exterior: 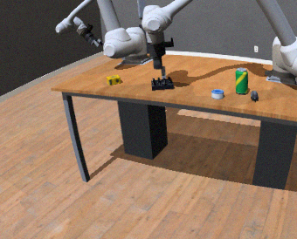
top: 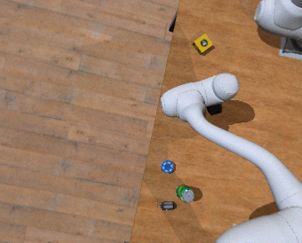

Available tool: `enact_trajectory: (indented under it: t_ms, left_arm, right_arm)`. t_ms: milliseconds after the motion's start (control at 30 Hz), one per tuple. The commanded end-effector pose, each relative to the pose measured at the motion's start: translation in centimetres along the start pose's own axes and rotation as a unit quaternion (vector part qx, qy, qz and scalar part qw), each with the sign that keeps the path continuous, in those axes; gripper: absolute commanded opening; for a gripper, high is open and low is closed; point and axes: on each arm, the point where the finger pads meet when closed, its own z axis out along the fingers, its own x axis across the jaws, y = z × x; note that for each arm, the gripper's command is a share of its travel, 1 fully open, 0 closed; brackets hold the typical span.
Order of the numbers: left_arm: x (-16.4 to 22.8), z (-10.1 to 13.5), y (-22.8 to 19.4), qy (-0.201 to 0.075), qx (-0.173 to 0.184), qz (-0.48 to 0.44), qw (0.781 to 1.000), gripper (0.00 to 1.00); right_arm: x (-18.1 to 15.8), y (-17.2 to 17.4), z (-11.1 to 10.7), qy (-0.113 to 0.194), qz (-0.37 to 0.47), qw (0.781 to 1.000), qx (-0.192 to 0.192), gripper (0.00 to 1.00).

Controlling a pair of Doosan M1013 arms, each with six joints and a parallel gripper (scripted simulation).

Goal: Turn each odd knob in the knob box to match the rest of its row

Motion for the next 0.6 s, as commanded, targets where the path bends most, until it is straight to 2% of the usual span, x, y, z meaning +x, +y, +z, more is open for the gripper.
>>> enact_trajectory:
  t_ms: [0,33,567]
  left_arm:
    - [0.01,-0.11,0.05,0.0,-0.001,0.0,1.0,0.3]
    - [0.01,-0.11,0.05,0.0,-0.001,0.0,1.0,0.46]
    - [0.01,-0.11,0.05,0.0,-0.001,0.0,1.0,0.46]
  right_arm:
    - [0.01,-0.01,-0.04,0.0,0.0,1.0,0.0,1.0]
    - [0.01,-0.01,-0.04,0.0,0.0,1.0,0.0,1.0]
    - [0.01,-0.01,-0.04,0.0,0.0,1.0,0.0,1.0]
